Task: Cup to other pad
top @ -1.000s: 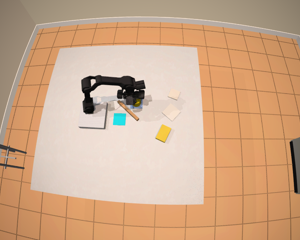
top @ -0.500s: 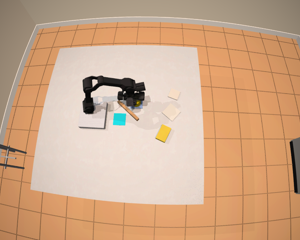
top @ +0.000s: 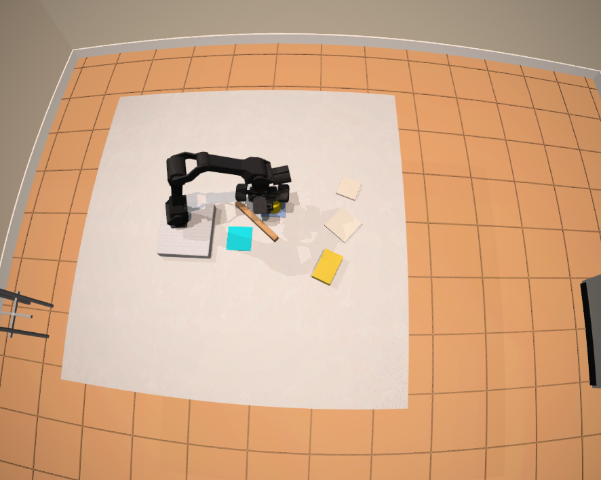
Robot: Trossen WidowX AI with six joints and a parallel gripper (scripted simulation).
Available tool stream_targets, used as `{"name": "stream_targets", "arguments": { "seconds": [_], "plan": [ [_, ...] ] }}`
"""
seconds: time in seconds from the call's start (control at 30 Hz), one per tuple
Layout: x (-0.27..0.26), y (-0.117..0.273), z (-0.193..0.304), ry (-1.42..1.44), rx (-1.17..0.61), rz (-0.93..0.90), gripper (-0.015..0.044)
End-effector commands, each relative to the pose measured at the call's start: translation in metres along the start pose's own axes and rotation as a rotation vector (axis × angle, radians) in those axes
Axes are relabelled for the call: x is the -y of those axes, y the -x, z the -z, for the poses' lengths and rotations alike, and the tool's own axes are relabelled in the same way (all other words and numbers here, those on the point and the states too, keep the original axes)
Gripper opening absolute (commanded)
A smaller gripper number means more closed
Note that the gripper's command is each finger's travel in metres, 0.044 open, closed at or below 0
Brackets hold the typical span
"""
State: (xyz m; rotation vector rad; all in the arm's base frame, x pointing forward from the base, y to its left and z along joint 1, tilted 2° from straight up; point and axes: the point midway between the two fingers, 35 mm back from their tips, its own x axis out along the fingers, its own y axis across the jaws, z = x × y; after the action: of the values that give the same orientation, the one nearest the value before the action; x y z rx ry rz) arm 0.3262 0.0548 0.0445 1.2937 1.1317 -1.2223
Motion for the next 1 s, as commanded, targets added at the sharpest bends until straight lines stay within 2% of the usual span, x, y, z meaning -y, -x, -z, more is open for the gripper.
{"name": "stream_targets", "arguments": {
  "seconds": [0.0, 0.43, 0.47, 0.63, 0.97],
  "plan": [
    [0.0, 0.0, 0.0, 0.0, 0.0, -0.001, 0.0107],
    [0.0, 0.0, 0.0, 0.0, 0.0, -0.001, 0.002],
    [0.0, 0.0, 0.0, 0.0, 0.0, -0.001, 0.0],
    [-0.001, 0.009, 0.0, -0.001, 0.001, -0.001, 0.0],
    [0.006, 0.052, 0.0, -0.004, 0.005, 0.0, 0.0]
  ]
}}
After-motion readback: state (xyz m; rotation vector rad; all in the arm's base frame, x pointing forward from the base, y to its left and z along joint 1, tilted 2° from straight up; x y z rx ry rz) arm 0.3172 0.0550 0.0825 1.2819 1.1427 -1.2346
